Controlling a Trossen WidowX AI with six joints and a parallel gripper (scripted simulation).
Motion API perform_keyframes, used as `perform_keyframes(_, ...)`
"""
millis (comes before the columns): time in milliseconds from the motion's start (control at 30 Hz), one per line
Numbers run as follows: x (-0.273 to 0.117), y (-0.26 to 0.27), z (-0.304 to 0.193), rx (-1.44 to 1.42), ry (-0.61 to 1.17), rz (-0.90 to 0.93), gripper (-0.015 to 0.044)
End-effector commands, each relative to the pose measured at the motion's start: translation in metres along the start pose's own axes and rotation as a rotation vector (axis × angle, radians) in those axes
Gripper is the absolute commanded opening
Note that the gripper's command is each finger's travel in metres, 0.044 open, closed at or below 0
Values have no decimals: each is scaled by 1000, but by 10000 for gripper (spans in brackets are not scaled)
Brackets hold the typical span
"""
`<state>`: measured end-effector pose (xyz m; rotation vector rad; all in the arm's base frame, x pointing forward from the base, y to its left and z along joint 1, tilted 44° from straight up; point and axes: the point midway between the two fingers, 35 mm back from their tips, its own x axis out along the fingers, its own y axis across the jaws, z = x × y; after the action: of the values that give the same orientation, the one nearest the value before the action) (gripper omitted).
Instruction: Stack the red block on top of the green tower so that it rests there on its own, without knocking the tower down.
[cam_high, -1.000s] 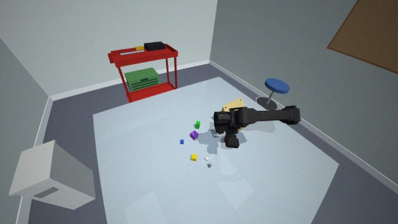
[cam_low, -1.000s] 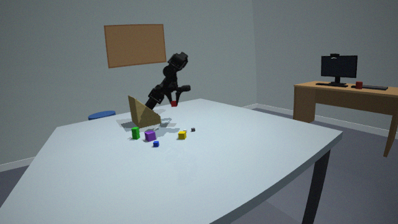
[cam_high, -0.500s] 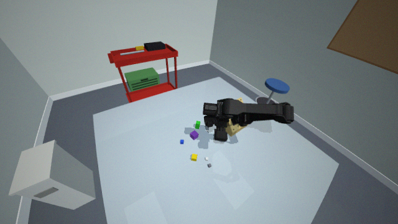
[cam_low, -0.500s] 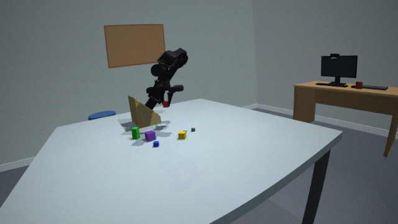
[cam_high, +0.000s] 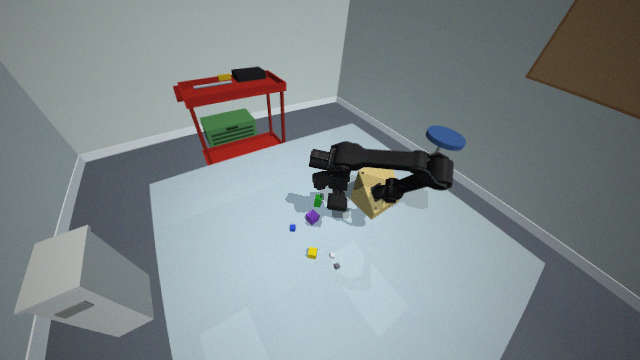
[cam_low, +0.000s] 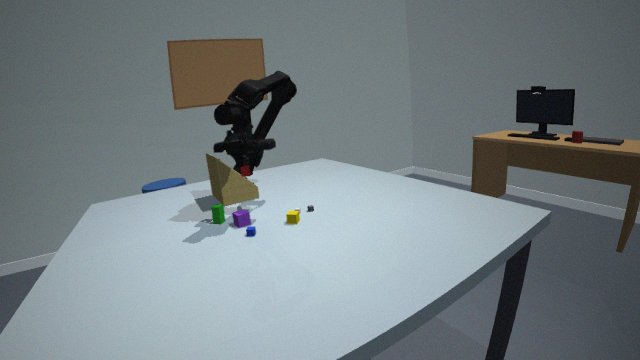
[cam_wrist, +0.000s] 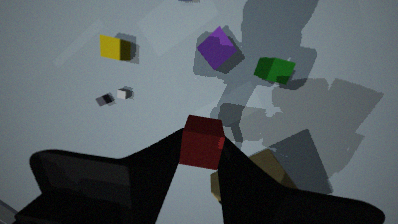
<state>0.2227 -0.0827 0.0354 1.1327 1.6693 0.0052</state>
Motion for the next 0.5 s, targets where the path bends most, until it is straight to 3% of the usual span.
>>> perform_keyframes(0, 1, -18, 16, -5, -2, -3, 0)
perform_keyframes(467, 11, -72, 55, -3, 6, 9, 0)
